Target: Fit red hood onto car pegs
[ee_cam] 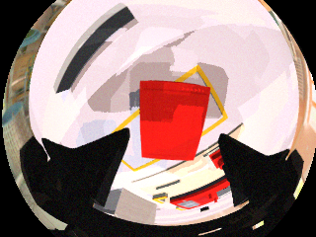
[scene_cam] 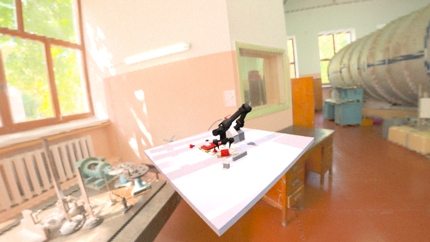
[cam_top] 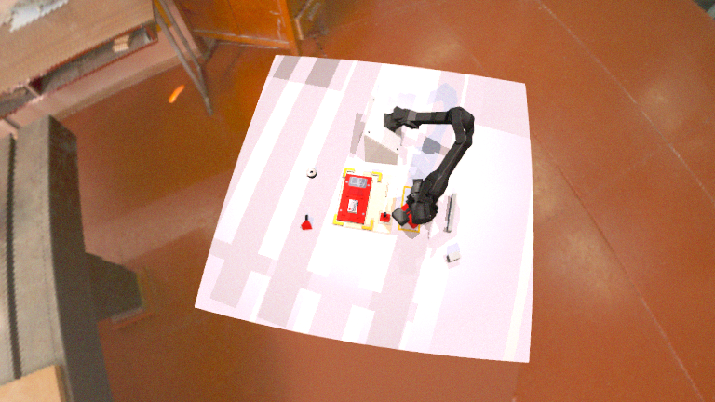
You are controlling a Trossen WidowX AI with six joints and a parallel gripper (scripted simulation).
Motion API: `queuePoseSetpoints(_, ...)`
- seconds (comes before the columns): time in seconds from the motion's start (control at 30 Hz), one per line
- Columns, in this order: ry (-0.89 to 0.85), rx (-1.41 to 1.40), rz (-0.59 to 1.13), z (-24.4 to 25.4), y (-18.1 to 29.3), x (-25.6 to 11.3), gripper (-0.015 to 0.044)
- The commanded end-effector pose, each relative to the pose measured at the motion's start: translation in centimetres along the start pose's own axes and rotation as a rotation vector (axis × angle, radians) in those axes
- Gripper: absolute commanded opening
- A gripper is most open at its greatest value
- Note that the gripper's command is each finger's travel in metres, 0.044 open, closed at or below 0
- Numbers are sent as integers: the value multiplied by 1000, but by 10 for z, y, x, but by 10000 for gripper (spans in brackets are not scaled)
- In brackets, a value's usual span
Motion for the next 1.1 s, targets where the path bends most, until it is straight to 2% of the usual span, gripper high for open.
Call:
queuePoseSetpoints(0.0,-2,8,3,1,1,4,440)
queuePoseSetpoints(1.07,-4,8,2,3,2,22,440)
Point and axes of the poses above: the point midway between the two fingers, 35 mm back from their tips, its own x axis out along the fingers, its own z axis across the jaws, y = z × x, the point moved 10 cm from there along -x, back along the fingers
